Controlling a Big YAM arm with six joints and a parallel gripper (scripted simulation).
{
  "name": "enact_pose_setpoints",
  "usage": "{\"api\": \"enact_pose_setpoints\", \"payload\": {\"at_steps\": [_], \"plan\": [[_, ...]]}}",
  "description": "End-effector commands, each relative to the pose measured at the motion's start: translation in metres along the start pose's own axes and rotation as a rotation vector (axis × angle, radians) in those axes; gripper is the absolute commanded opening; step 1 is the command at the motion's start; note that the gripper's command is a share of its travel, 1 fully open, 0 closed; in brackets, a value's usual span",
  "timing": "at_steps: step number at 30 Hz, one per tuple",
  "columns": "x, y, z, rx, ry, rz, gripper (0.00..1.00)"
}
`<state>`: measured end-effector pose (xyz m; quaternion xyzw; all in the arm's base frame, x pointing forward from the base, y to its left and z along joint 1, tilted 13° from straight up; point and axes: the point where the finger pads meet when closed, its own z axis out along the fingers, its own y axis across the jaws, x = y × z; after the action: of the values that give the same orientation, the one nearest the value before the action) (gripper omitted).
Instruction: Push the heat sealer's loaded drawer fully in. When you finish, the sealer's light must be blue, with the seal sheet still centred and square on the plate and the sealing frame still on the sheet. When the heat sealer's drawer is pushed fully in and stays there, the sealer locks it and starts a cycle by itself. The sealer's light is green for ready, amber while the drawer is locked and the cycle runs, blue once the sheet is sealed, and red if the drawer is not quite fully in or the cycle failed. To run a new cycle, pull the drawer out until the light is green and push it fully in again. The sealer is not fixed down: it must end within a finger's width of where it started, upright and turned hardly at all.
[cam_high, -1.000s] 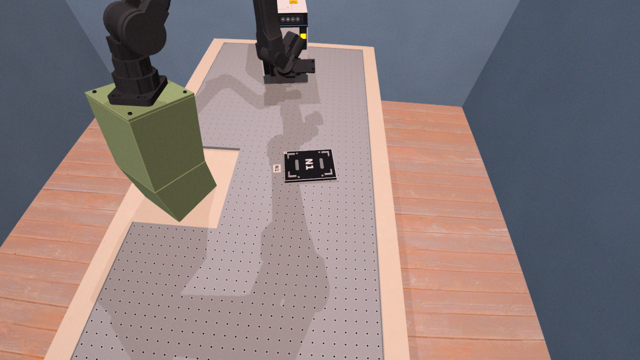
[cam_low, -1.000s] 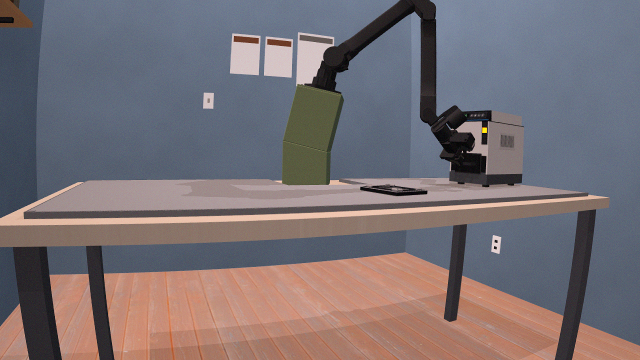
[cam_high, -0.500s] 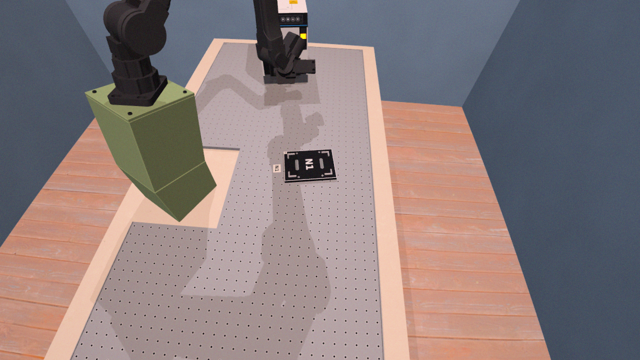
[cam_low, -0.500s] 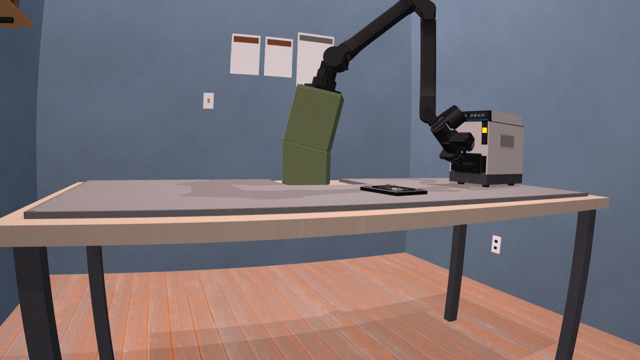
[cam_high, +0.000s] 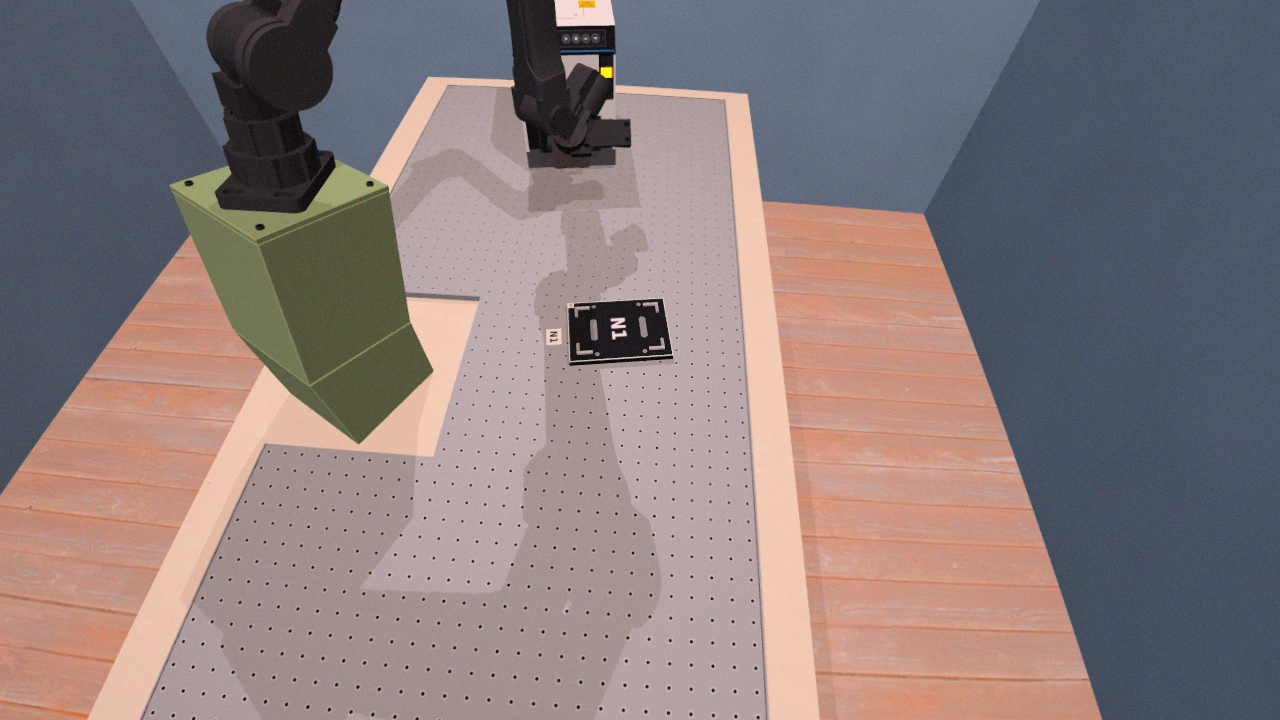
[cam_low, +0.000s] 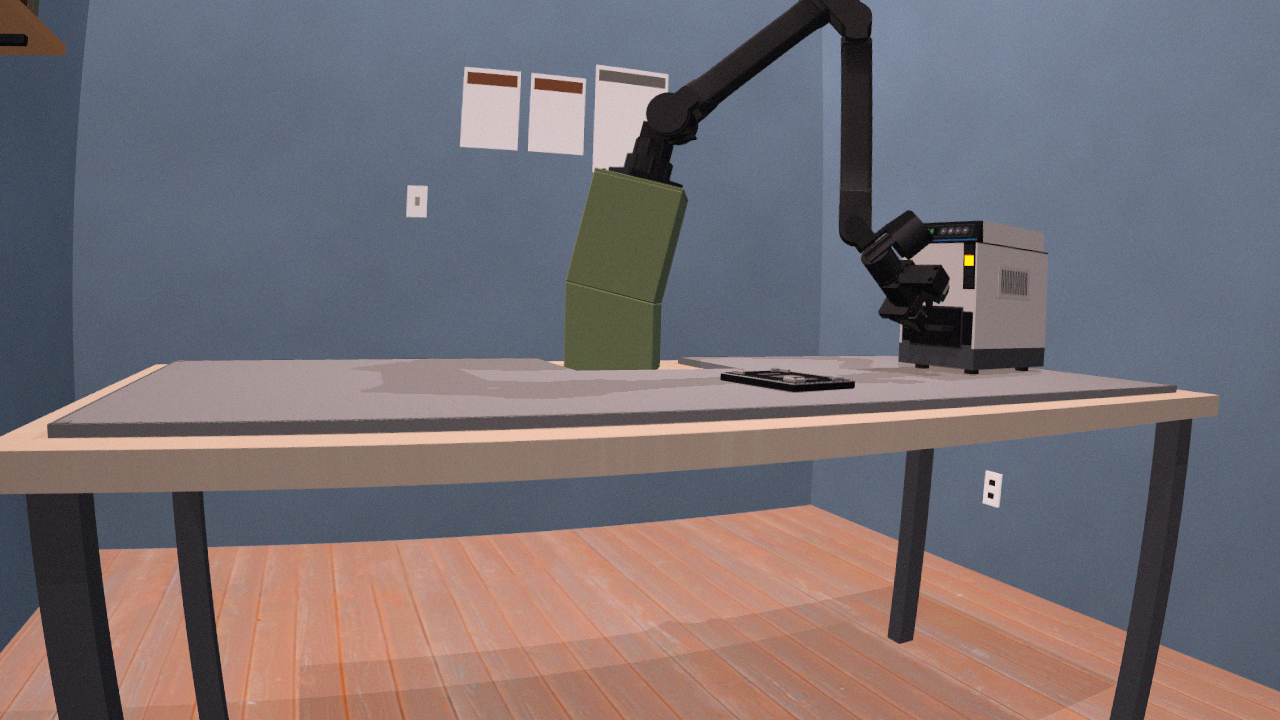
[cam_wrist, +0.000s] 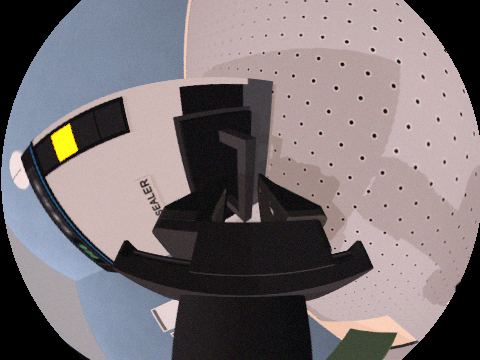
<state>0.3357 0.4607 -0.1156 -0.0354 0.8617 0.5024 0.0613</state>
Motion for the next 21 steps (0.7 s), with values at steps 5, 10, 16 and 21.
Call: {"api": "enact_pose_setpoints", "payload": {"at_steps": [5, 10, 16, 21], "plan": [[0.003, -0.008, 0.002, 0.003, 0.005, -0.005, 0.30], [0.003, -0.008, 0.002, 0.003, 0.005, -0.005, 0.30], [0.003, -0.008, 0.002, 0.003, 0.005, -0.005, 0.30], [-0.008, 0.008, -0.015, -0.014, -0.015, -0.019, 0.30]]}}
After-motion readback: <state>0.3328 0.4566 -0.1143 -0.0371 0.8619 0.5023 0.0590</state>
